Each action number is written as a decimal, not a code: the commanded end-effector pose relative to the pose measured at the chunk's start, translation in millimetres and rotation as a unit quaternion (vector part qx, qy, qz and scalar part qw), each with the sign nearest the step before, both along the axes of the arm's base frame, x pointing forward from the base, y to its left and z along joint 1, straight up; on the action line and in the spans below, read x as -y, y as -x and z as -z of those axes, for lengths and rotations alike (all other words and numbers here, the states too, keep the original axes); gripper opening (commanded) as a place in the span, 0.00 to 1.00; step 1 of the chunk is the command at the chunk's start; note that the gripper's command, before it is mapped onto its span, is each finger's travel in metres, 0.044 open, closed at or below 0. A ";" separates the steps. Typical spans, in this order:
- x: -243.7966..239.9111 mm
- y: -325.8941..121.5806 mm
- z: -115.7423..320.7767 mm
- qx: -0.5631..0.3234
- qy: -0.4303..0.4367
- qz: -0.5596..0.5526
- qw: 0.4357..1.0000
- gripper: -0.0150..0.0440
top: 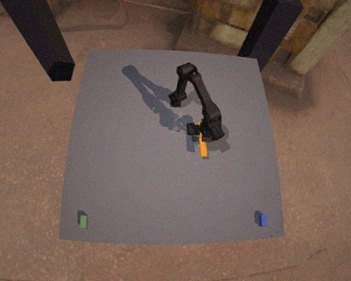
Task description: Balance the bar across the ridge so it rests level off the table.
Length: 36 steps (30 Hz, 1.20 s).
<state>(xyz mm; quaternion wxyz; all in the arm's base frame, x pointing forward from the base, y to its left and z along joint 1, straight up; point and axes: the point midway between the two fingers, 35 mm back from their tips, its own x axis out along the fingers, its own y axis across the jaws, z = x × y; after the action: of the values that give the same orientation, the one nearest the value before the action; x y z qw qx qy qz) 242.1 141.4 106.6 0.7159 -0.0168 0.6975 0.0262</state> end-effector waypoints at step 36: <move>0.0 0.0 0.0 0.000 0.000 0.000 1.000 0.57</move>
<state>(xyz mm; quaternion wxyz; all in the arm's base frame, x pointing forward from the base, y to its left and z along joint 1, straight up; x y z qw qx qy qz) 242.1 141.4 106.6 0.7160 -0.0168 0.6974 0.0262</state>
